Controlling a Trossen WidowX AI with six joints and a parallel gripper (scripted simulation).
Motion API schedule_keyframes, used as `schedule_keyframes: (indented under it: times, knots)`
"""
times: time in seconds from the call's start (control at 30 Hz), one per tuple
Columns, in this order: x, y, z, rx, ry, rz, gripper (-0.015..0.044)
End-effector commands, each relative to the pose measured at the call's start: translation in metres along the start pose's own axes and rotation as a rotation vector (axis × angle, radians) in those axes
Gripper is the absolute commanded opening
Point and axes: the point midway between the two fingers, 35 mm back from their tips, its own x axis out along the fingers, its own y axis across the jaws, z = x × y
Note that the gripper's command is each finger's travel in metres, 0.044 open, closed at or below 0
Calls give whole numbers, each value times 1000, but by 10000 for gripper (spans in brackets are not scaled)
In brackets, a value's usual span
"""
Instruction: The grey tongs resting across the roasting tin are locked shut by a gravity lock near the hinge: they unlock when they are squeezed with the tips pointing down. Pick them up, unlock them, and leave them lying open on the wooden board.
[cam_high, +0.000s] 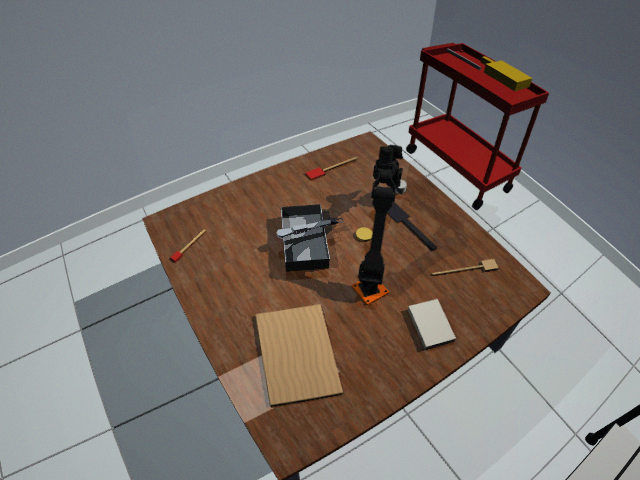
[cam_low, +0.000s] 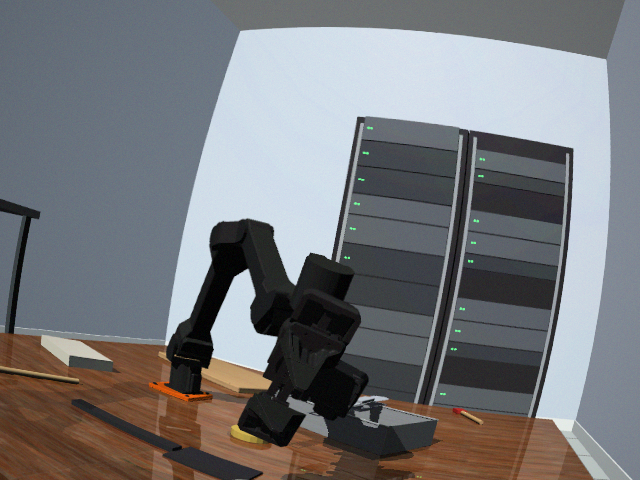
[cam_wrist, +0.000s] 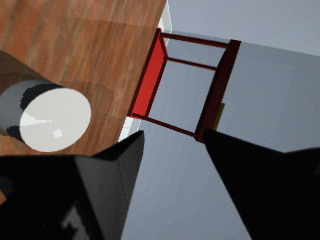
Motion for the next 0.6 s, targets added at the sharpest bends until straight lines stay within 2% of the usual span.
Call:
schedule_keyframes:
  times: [0.0, 0.27, 0.57]
  knots:
    - [-49, 7, 55, 360, -122, 96, 260]
    - [-106, 2, 101, 715, -210, 207, 260]
    - [-174, 16, 141, 1099, -228, 394, 260]
